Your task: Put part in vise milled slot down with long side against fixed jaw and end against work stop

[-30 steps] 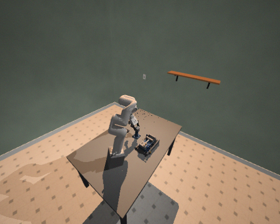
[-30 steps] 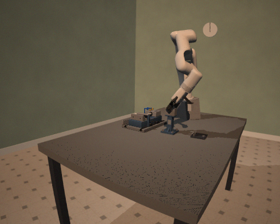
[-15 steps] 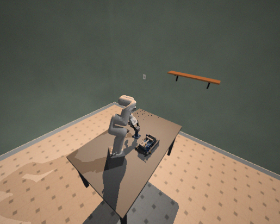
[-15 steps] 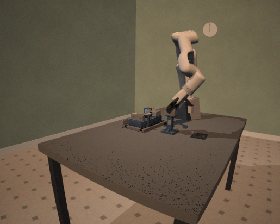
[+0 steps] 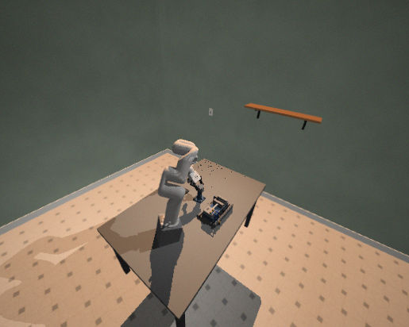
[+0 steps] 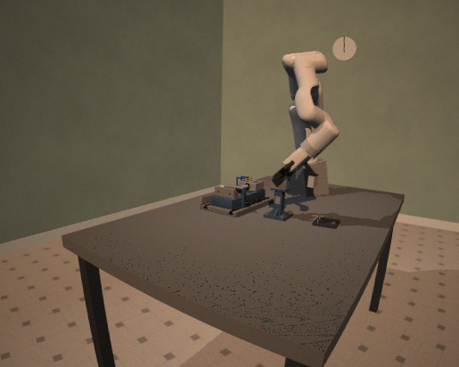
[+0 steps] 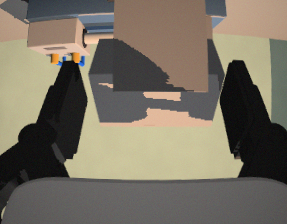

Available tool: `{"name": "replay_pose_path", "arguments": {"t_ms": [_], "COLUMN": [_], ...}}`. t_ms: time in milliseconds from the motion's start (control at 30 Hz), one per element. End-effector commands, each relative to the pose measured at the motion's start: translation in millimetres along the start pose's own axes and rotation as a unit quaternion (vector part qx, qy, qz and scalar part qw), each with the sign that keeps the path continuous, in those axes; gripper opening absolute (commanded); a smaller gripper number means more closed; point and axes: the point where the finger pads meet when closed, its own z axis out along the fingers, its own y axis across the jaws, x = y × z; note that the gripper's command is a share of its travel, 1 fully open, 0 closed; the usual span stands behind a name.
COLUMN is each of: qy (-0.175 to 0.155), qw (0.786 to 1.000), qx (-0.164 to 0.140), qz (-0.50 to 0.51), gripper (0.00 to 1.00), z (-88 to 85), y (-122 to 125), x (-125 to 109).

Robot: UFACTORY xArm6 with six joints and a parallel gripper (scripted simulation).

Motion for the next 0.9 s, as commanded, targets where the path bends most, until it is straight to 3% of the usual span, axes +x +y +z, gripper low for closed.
{"name": "replay_pose_path", "arguments": {"t_ms": [0, 867], "qy": [-0.003, -0.013], "qw": [1.000, 1.000], "qx": [-0.001, -0.001], "qz": [0.001, 0.001], "gripper": [0.89, 0.89], "z": [-1.3, -1.4], "y": [1.3, 1.3], "x": [-0.3, -0.1]}}
